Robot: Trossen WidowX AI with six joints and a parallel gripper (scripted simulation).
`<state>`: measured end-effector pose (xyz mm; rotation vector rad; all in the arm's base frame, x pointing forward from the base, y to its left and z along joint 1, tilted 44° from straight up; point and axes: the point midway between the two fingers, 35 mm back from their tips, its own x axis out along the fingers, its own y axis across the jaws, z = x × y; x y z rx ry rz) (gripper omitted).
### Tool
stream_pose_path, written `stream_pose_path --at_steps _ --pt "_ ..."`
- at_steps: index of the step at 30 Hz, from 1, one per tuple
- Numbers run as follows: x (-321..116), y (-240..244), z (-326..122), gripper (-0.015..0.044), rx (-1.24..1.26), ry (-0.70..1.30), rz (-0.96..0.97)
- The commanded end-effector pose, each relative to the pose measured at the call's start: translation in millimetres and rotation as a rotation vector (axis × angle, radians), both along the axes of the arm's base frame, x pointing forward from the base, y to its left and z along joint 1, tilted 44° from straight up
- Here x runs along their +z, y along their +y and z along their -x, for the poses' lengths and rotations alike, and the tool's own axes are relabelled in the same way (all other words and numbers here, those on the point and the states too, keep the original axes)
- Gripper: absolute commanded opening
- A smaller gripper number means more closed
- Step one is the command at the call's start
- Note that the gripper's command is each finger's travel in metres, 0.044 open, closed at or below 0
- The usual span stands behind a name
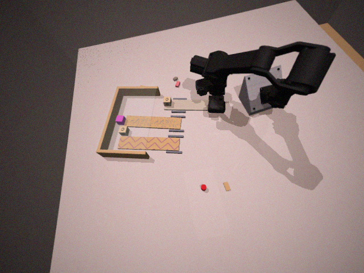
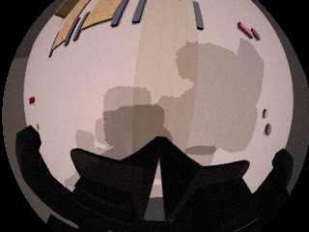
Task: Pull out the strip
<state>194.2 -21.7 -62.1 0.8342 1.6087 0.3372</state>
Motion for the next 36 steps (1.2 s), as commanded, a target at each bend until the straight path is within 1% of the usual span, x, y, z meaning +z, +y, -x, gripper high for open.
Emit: stream_pose_path --at_steps 1,2,6,10,14,27,36 --pt "-1.1 4.4 8.4 0.0 0.01 0.024 -0.006" --pt "1.6 -1.8 -0.4 0.0 0.0 0.001 0.0" --pt "28.9 -28.1 -2.4 0.0 0.009 0.022 -0.002" --pt "30.8 -29.5 -2.3 0.0 0.01 0.024 -0.003" --pt "26.5 -32.6 -21.7 0.0105 0.033 0.001 -0.004" --pt "18.1 -45.9 -64.9 0.044 0.034 -0.003 -0.003" --pt "12.7 -55.5 -95.4 0.044 0.034 -0.006 -0.002"
